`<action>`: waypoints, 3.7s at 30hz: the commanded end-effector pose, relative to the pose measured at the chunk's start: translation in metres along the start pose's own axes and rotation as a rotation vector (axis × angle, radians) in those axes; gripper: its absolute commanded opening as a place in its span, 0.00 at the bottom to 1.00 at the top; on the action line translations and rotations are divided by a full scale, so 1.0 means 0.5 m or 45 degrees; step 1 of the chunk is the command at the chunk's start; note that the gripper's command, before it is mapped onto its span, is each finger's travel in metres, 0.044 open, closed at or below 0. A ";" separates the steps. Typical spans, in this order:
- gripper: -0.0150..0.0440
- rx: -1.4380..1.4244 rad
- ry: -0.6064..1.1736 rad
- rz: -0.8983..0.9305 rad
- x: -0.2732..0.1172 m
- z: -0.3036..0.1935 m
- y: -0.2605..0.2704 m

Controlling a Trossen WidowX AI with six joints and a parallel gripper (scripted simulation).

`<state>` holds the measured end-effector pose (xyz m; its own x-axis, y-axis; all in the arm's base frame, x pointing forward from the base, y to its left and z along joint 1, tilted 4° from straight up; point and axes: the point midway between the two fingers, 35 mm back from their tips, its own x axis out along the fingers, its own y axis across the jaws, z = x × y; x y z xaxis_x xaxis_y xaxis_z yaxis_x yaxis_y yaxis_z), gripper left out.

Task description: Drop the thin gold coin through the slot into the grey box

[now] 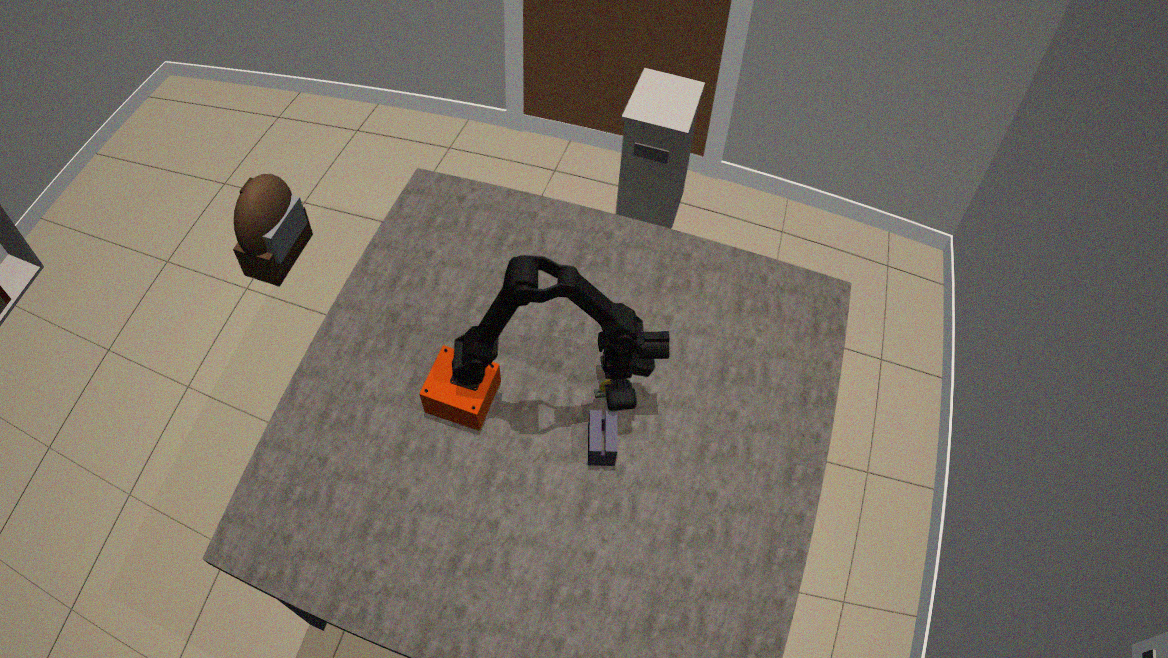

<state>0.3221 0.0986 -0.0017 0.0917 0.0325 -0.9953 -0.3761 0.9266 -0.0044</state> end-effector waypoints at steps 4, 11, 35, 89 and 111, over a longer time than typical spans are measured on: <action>0.39 0.007 0.005 0.004 0.009 -0.004 0.001; 0.25 0.007 0.005 0.004 0.009 -0.004 0.001; 0.25 0.007 0.004 0.004 -0.082 0.005 0.000; 0.25 -1.372 0.002 0.006 -0.183 0.005 0.002; 0.25 -1.832 0.003 0.006 -0.183 0.003 -0.026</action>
<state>0.3190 0.0903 0.0894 0.0887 0.0328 -0.9955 -0.9644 -0.2471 -0.0941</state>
